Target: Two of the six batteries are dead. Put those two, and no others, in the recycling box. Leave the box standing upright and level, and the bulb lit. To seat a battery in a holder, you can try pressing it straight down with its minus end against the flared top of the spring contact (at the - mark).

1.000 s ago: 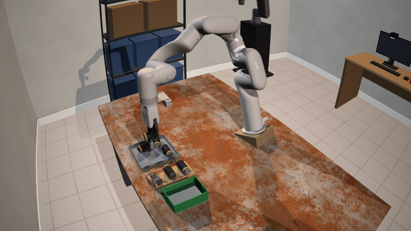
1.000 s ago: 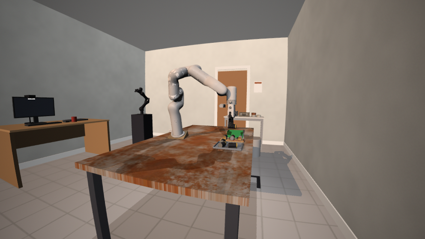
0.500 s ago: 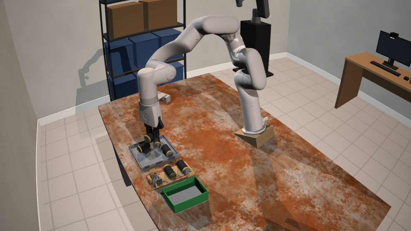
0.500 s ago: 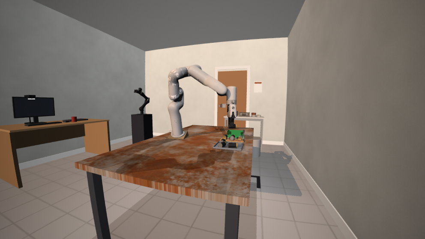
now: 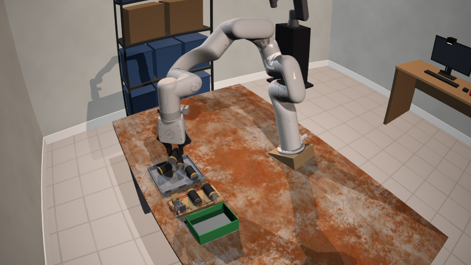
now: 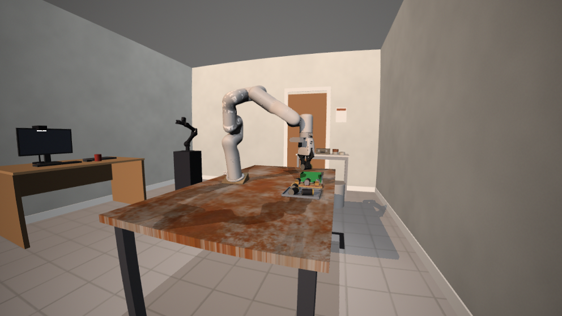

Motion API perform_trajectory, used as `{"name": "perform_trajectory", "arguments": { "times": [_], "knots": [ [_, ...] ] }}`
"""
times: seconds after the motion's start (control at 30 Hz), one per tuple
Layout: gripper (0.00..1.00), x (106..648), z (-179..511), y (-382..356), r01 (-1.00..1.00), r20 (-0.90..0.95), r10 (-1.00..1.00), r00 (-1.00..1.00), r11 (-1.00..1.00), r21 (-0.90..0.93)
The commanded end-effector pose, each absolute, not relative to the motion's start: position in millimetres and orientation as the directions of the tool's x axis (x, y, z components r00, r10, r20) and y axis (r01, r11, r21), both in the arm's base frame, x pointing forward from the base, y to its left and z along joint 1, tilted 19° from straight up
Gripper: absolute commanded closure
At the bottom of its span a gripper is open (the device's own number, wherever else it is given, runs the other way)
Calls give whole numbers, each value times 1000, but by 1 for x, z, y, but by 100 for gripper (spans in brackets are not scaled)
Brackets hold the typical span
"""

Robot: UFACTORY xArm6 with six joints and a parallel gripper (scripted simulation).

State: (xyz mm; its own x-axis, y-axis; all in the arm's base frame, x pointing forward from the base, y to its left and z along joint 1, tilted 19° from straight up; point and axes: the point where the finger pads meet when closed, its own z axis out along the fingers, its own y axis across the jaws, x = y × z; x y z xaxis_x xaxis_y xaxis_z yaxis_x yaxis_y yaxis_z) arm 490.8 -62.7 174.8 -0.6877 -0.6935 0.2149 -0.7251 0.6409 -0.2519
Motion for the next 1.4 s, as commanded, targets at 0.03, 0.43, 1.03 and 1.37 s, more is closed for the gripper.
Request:
{"name": "perform_trajectory", "arguments": {
  "times": [0.03,0.43,1.03,1.37],
  "knots": [
    [72,492,177,-62,-849,253,-812,-526,489,-199],
    [72,492,177,-62,-954,294,-908,-299,272,-130],
    [72,492,177,-62,-995,315,-945,-91,75,-65],
    [72,492,177,-62,-998,317,-947,-58,43,-55]
  ]
}}
